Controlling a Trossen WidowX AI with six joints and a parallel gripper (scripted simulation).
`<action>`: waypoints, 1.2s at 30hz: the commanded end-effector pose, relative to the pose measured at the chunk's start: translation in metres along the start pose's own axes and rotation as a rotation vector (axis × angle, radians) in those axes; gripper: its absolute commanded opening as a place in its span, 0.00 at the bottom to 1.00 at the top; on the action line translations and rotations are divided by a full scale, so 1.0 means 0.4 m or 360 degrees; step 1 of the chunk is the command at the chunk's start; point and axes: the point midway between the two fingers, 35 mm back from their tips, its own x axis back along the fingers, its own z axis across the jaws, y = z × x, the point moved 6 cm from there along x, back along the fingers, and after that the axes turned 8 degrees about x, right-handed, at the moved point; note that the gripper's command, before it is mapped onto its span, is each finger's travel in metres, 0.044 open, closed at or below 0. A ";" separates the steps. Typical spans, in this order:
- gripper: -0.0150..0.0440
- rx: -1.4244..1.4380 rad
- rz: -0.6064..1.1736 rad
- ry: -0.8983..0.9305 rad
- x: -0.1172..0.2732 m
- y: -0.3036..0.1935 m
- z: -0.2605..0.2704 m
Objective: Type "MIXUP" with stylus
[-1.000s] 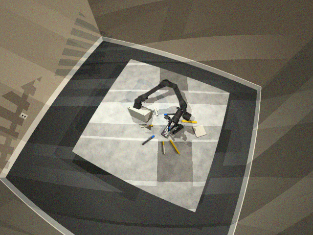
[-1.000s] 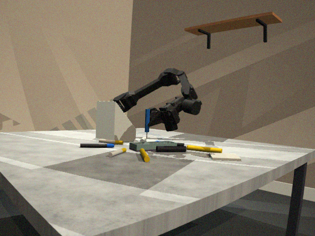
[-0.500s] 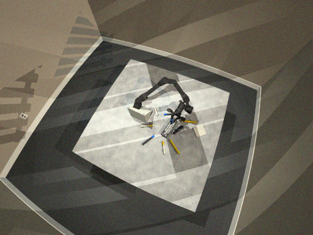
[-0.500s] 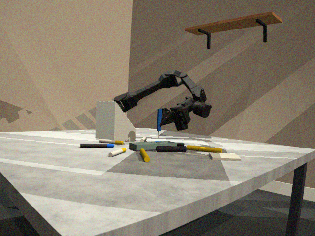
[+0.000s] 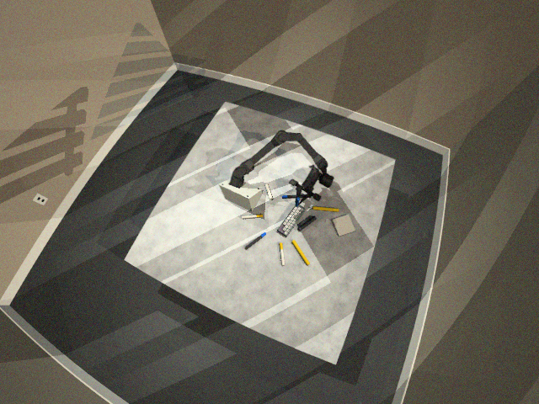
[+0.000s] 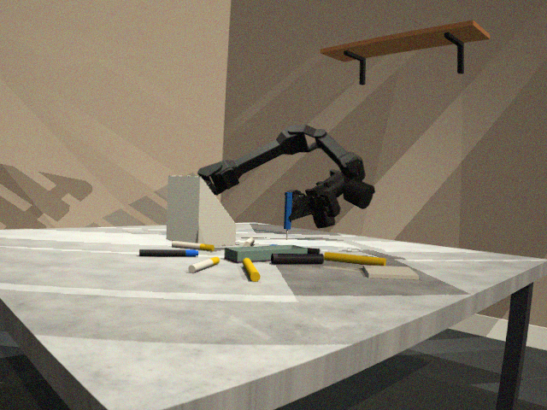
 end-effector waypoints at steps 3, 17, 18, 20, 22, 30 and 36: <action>0.25 0.0002 -0.0004 0.0007 -0.012 0.022 0.001; 0.39 0.0002 -0.0005 0.0007 -0.013 0.028 -0.001; 0.39 0.0002 -0.0005 0.0007 -0.013 0.028 -0.001; 0.39 0.0002 -0.0005 0.0007 -0.013 0.028 -0.001; 0.39 0.0002 -0.0005 0.0007 -0.011 0.029 -0.001; 0.39 0.0002 -0.0005 0.0007 -0.011 0.032 -0.002; 0.39 0.0002 -0.0005 0.0007 -0.016 0.040 -0.003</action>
